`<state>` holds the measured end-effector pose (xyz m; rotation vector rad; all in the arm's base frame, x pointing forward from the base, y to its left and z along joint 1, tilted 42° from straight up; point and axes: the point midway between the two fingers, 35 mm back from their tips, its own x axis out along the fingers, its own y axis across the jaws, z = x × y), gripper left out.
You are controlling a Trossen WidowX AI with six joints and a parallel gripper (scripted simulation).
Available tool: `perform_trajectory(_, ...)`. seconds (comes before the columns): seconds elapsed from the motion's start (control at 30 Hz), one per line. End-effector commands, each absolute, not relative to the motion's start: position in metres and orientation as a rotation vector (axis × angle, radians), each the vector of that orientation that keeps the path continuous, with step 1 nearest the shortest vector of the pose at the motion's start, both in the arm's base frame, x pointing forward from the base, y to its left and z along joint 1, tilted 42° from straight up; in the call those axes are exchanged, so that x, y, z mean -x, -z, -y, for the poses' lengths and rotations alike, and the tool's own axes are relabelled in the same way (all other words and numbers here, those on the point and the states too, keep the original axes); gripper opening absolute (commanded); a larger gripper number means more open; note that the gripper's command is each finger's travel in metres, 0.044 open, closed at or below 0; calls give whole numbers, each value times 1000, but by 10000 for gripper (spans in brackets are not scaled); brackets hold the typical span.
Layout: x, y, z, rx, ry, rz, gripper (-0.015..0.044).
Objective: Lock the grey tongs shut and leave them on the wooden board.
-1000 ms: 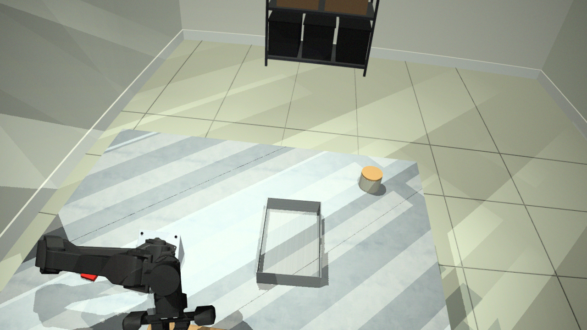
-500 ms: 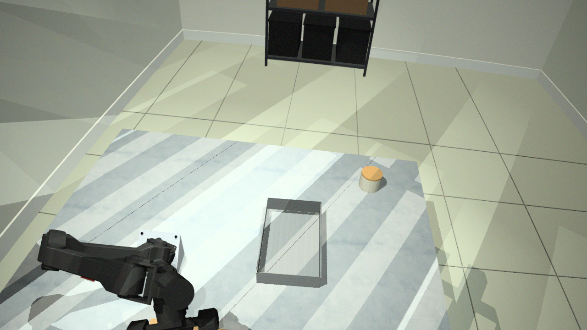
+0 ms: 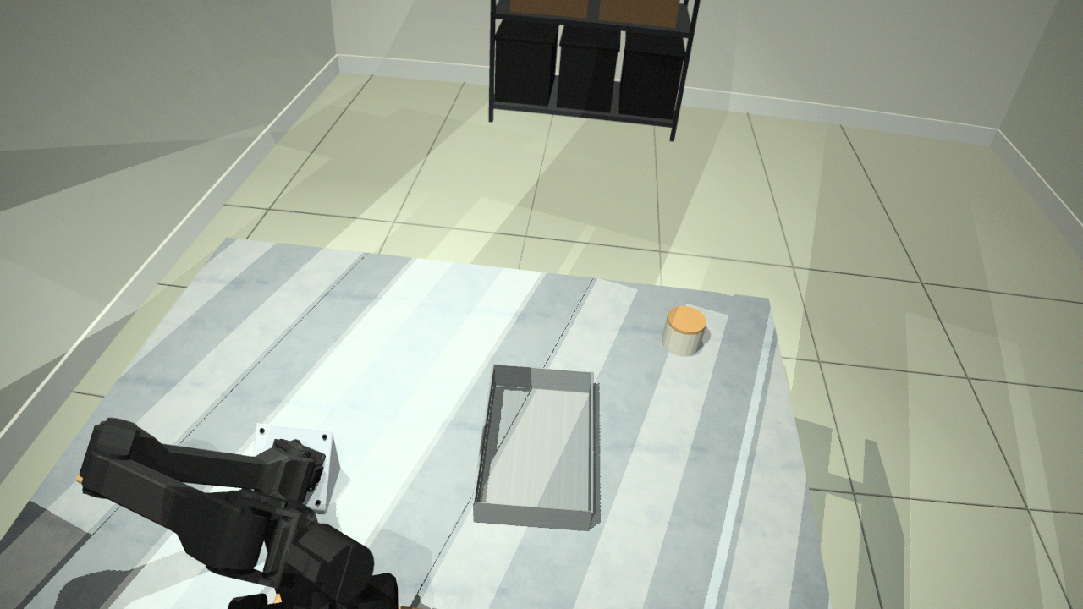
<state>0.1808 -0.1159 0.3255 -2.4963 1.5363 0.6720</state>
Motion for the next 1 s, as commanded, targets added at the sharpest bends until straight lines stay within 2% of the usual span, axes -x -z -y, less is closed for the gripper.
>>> perform_trajectory(0.0, -176, -325, 116, 2418, -740, -1528, -150)
perform_trajectory(0.33, -159, -324, 114, 2223, -893, -1535, -150)
perform_trajectory(0.97, -163, -314, 120, 2198, -922, -1533, -150)
